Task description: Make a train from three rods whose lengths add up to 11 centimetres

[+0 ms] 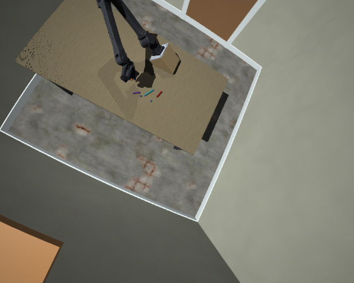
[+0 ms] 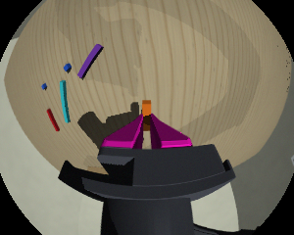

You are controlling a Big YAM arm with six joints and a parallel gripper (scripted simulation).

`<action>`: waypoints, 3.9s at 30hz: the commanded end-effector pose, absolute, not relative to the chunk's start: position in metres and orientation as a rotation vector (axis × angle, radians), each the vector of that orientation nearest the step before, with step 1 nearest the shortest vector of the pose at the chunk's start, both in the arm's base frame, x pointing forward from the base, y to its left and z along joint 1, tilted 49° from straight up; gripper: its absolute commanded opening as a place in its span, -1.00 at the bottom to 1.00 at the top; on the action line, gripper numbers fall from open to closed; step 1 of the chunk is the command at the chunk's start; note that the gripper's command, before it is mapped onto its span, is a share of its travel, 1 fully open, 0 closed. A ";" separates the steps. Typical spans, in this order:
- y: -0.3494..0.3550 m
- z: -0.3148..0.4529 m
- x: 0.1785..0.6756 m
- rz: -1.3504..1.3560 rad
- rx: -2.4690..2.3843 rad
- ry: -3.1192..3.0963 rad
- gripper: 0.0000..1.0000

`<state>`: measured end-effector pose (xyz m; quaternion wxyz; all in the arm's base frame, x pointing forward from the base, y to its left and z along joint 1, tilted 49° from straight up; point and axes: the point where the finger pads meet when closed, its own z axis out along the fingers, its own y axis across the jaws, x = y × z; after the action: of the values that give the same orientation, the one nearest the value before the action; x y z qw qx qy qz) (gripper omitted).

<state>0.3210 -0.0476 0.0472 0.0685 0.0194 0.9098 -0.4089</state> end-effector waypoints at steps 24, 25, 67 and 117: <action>-0.068 0.023 0.334 -1.231 -0.004 2.736 -0.91; -0.068 0.023 0.334 -1.230 -0.003 2.735 -0.91; -0.070 0.027 0.341 -1.227 0.005 2.731 -0.91; -0.071 0.027 0.341 -1.230 0.010 2.734 -0.91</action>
<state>0.3319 -0.0703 0.0260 0.0684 0.0026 0.9105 -0.4079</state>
